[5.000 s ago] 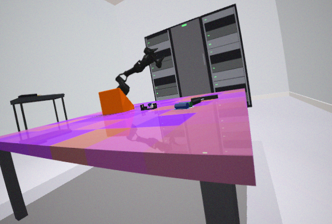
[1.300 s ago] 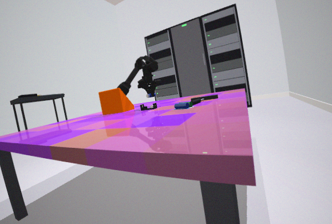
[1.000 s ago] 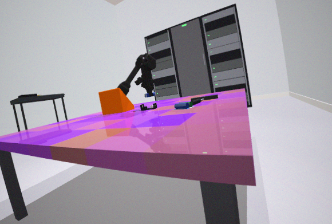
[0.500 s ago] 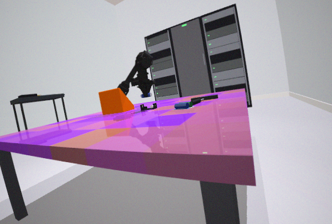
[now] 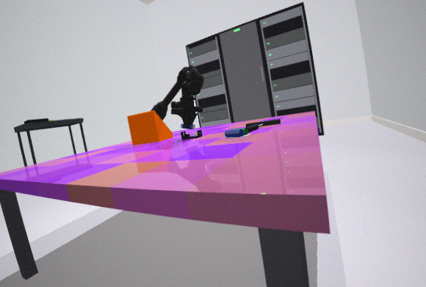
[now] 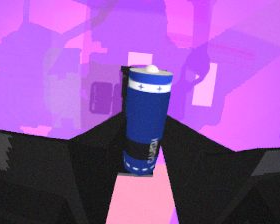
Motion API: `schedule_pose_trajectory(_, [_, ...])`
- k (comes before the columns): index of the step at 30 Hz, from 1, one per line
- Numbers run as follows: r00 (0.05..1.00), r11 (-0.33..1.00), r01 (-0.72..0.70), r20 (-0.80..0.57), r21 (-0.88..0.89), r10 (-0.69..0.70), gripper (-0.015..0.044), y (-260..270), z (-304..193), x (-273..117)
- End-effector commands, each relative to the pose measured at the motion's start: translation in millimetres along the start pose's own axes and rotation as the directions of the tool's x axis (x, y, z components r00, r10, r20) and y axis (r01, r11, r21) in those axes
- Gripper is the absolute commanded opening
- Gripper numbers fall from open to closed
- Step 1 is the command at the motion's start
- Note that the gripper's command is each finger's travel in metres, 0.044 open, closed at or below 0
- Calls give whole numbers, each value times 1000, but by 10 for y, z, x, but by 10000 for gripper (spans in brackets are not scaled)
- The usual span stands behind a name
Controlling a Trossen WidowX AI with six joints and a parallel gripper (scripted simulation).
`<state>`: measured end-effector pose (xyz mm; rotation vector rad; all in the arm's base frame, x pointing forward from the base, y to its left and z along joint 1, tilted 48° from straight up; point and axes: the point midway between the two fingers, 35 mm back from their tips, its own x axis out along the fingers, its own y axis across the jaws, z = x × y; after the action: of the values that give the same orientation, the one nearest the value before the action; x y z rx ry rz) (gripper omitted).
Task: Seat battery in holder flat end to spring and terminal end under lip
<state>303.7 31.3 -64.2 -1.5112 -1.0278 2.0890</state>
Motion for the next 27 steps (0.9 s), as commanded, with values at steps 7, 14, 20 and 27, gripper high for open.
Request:
schedule_pose_trajectory(7, [997, 1000, 0, 76, -5, 0, 84, 16, -3, 100])
schedule_pose_trajectory(14, [993, 1000, 1, 119, -8, 0, 84, 18, -30, 126])
schedule_pose_trajectory(20, [988, 1000, 1, 156, -7, 0, 84, 19, -51, 147])
schedule_pose_trajectory(27, [980, 1000, 2, 199, -9, 0, 84, 18, -72, 172])
